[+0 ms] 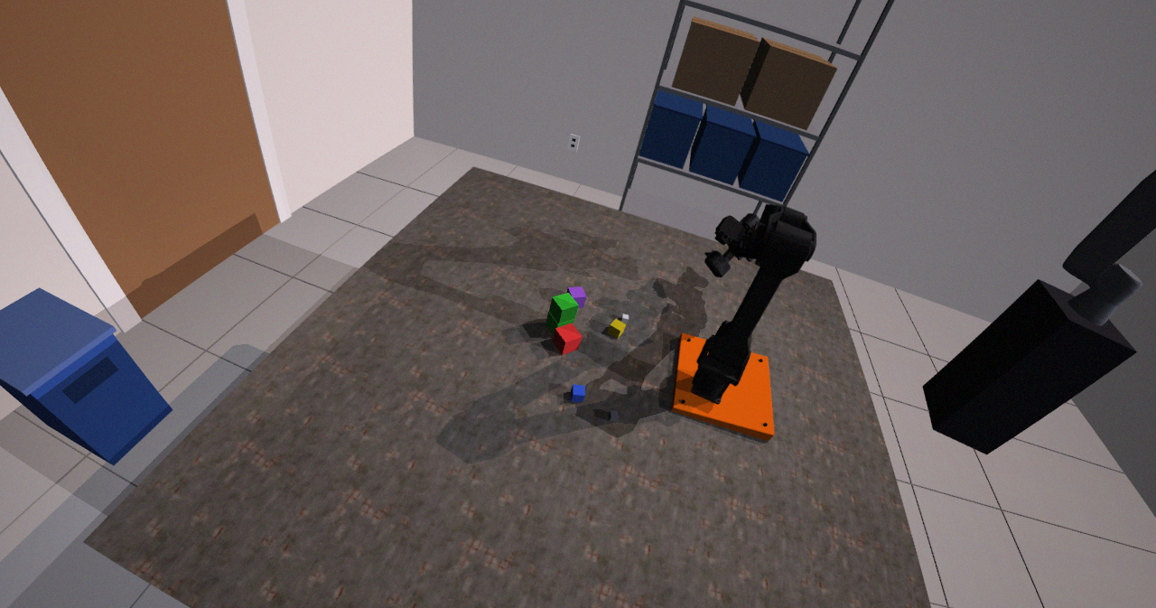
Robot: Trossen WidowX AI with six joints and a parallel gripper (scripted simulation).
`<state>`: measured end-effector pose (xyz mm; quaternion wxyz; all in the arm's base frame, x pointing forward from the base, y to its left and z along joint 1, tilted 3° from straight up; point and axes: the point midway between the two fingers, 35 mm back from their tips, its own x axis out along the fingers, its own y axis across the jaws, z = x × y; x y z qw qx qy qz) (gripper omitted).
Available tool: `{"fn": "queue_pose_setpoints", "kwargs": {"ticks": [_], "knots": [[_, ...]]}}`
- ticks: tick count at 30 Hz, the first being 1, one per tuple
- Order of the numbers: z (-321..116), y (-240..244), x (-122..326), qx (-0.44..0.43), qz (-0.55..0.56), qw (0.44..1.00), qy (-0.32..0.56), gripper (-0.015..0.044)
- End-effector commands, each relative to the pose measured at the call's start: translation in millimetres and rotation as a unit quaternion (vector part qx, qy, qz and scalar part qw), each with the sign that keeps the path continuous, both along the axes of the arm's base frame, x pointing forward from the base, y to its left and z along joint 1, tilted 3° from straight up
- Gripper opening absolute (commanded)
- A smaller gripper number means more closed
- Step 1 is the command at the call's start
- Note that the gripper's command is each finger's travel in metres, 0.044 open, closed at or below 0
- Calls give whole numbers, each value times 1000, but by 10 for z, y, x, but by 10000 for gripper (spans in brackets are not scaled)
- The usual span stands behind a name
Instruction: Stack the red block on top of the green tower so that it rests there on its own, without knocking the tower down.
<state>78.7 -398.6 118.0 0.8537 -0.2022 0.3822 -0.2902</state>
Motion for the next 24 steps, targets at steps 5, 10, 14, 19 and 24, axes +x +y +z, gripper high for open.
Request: {"fn": "queue_pose_setpoints", "kwargs": {"ticks": [5, 10, 14, 19, 24], "knots": [[10, 180, 650, 91, 17, 995, -35, 440], [3, 379, 1046, 156, 20, 986, -50, 440], [2, 574, 1340, 206, 20, 977, -56, 440], [6, 856, 1686, 258, 22, 965, -51, 440], [15, 1180, 1988, 306, 20, 951, -39, 440]]}}
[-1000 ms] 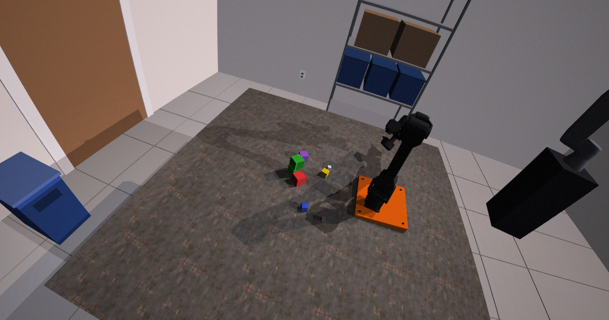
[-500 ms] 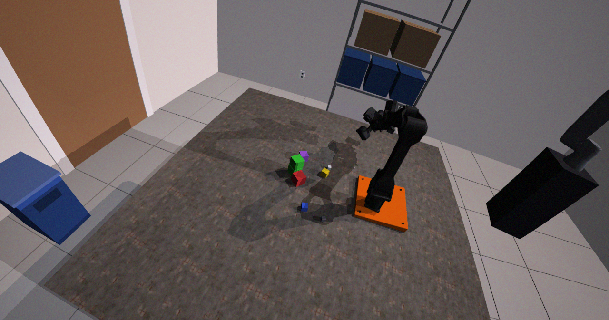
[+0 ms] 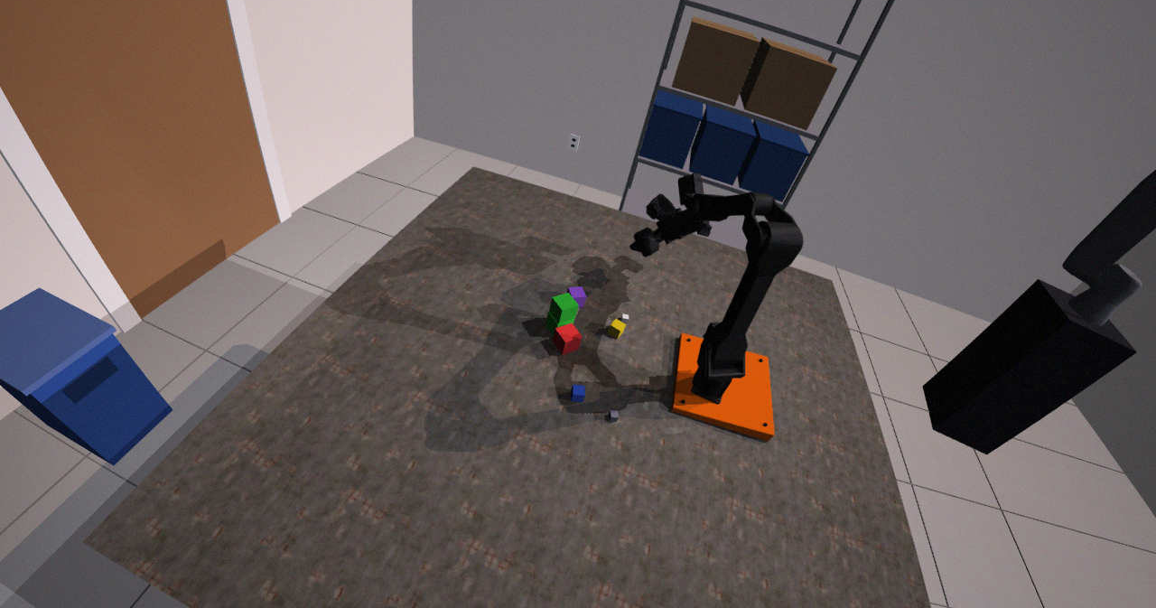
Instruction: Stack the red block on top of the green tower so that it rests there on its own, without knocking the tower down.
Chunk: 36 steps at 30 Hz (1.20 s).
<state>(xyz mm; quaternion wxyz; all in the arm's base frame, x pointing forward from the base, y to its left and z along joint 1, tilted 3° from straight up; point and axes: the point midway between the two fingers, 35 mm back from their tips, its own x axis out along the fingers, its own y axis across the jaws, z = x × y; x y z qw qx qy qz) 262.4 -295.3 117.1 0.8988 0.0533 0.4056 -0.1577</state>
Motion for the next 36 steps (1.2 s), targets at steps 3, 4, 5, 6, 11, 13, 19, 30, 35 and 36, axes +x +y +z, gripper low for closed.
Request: {"fn": "queue_pose_setpoints", "kwargs": {"ticks": [3, 4, 5, 6, 11, 13, 19, 30, 35, 36], "knots": [[29, 361, 304, 52, -1, 998, 17, 440], [31, 434, 351, 62, -1, 998, 21, 440], [33, 509, 396, 71, -1, 997, 25, 440], [35, 584, 439, 80, -1, 996, 30, 440], [52, 973, 621, 121, -5, 991, 55, 440], [60, 1133, 679, 136, -7, 988, 67, 440], [91, 1621, 798, 173, -16, 979, 105, 440], [188, 2500, 802, 208, -34, 961, 182, 440], [231, 2873, 711, 212, -53, 951, 219, 440], [242, 2945, 688, 211, -57, 949, 226, 440]]}}
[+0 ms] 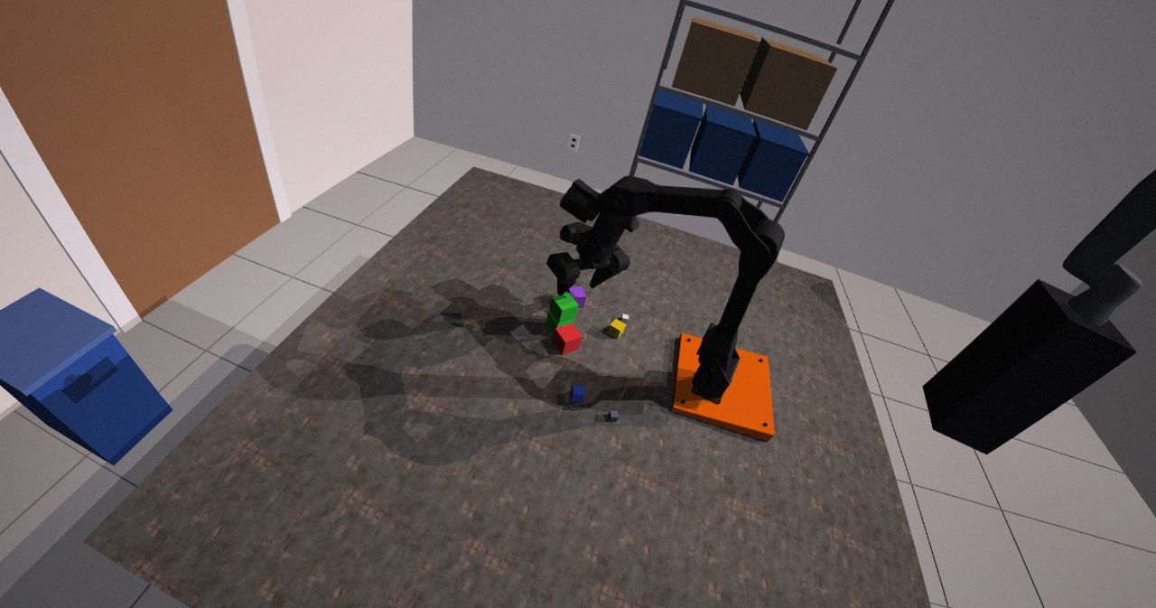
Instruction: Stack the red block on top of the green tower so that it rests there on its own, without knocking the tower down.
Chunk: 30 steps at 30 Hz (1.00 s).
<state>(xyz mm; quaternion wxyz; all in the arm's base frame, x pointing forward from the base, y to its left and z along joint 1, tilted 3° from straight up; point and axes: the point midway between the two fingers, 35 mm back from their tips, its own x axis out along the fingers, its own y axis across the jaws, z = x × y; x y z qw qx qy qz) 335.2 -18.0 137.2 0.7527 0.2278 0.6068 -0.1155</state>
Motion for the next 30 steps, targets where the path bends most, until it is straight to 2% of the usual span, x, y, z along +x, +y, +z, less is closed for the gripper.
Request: {"fn": "queue_pose_setpoints", "kwargs": {"ticks": [1, 10, 17, 25, 30], "knots": [[51, 242, -66, -4, -10, 1000, 27, 440], [156, 764, -336, -26, -29, 996, 86, 440], [104, 752, -325, -27, -30, 995, 87, 440], [-365, 771, -292, -27, -30, 995, 87, 440], [-416, 773, -300, -27, -30, 995, 87, 440]]}}
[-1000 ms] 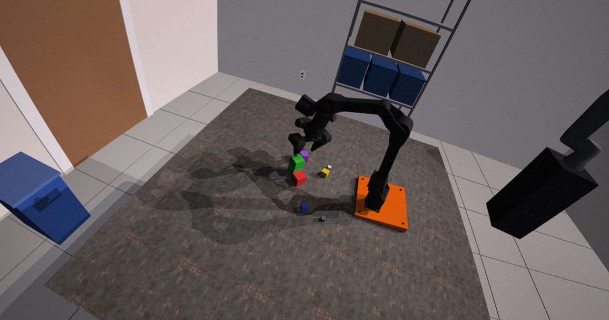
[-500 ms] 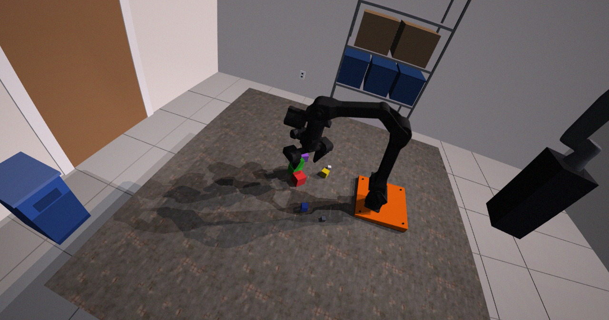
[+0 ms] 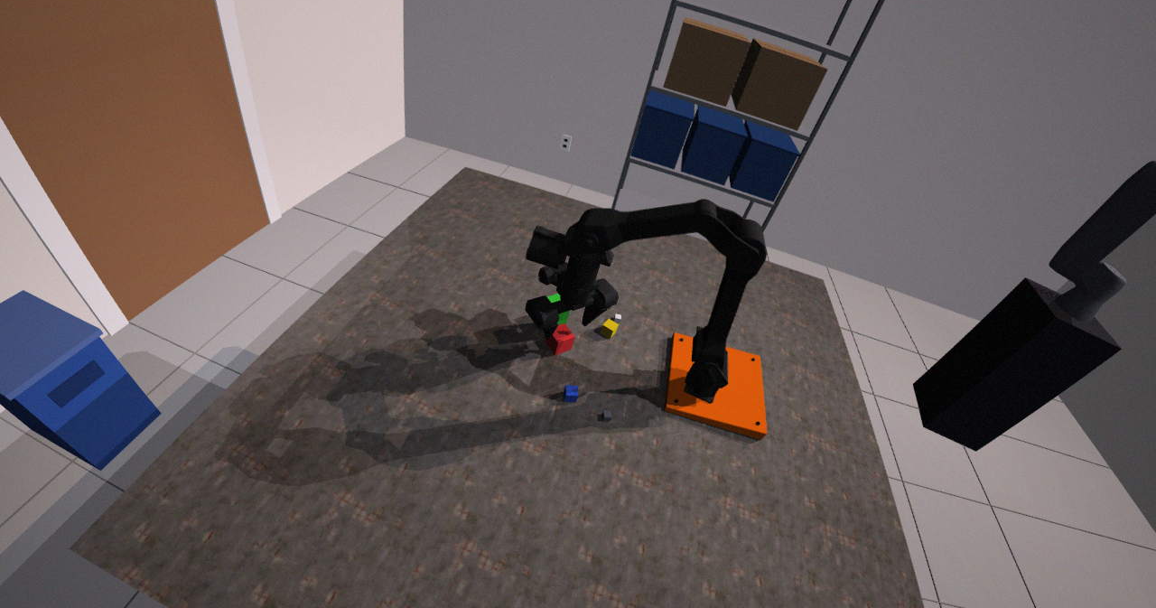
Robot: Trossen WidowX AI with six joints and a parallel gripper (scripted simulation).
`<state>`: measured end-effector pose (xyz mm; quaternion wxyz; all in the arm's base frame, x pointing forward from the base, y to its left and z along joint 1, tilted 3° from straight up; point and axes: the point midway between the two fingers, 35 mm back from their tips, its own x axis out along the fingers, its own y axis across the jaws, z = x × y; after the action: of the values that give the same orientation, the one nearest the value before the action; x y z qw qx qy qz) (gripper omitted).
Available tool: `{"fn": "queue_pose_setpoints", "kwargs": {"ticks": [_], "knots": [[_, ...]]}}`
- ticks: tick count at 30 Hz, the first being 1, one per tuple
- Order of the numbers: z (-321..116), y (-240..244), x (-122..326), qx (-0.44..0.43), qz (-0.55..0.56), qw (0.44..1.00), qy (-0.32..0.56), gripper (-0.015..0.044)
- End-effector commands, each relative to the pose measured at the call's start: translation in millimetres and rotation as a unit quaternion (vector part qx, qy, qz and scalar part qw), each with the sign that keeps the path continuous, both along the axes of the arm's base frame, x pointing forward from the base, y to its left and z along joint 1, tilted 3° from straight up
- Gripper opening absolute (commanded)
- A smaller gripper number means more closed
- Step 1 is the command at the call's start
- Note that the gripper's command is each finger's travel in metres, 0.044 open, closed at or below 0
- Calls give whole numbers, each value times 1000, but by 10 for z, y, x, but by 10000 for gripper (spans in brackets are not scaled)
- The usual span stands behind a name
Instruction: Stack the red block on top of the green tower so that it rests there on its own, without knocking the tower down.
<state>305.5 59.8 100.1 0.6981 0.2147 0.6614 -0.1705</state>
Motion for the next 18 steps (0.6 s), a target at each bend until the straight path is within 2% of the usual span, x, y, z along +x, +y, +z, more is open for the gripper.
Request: {"fn": "queue_pose_setpoints", "kwargs": {"ticks": [1, 18], "knots": [[-47, -5, -2, -2, -2, 1000, -1, 440], [-294, 7, 26, -2, -2, 1000, -1, 440]]}}
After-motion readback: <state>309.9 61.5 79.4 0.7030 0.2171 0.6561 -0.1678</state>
